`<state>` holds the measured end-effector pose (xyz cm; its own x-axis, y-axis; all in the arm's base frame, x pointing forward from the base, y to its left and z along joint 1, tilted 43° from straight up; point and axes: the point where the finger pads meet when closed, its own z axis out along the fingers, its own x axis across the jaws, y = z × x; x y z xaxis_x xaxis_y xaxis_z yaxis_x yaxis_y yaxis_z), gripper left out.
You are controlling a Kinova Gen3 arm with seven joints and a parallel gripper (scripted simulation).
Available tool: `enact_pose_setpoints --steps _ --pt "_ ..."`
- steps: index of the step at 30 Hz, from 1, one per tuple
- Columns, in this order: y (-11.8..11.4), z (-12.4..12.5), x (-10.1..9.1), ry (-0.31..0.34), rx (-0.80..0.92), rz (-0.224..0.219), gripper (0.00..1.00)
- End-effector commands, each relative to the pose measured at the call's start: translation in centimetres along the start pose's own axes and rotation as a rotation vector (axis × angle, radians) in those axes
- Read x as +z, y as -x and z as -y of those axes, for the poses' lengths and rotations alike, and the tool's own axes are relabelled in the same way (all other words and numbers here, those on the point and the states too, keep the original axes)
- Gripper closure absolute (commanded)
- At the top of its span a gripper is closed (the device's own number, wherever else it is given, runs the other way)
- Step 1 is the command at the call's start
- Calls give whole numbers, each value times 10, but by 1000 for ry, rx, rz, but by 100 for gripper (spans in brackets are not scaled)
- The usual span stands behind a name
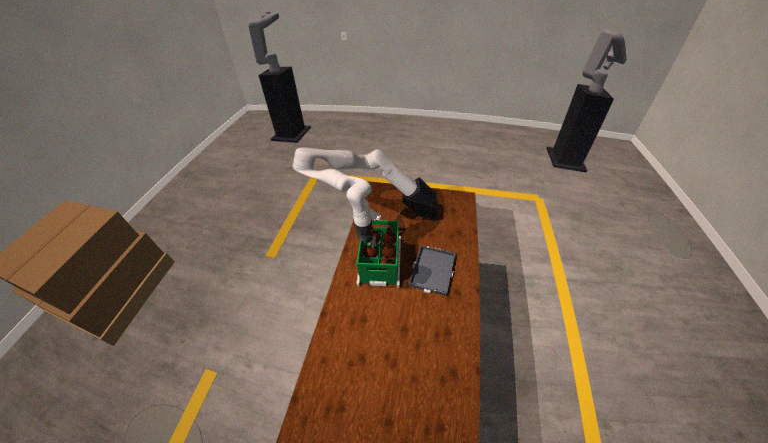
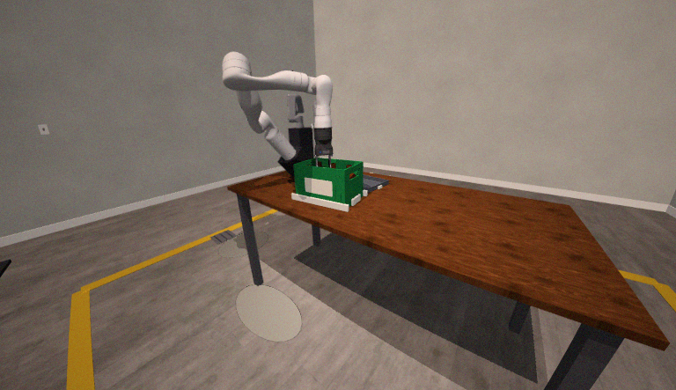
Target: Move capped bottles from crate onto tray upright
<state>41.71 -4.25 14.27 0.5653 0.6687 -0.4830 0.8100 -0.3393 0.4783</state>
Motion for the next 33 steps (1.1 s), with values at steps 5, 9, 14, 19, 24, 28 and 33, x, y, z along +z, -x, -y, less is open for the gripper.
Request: enact_pose_setpoints --steps 5,9,14,19,24,28,33 --pt "0 0 5 0 0 0 0" --pt "0 1 11 -1 0 0 0" --pt "0 1 17 -2 -1 1 0" --pt "0 0 19 1 0 0 0" --pt "0 1 23 0 0 0 0" --pt "1 1 27 -1 0 1 0" --pt "1 2 31 -2 -1 1 0"
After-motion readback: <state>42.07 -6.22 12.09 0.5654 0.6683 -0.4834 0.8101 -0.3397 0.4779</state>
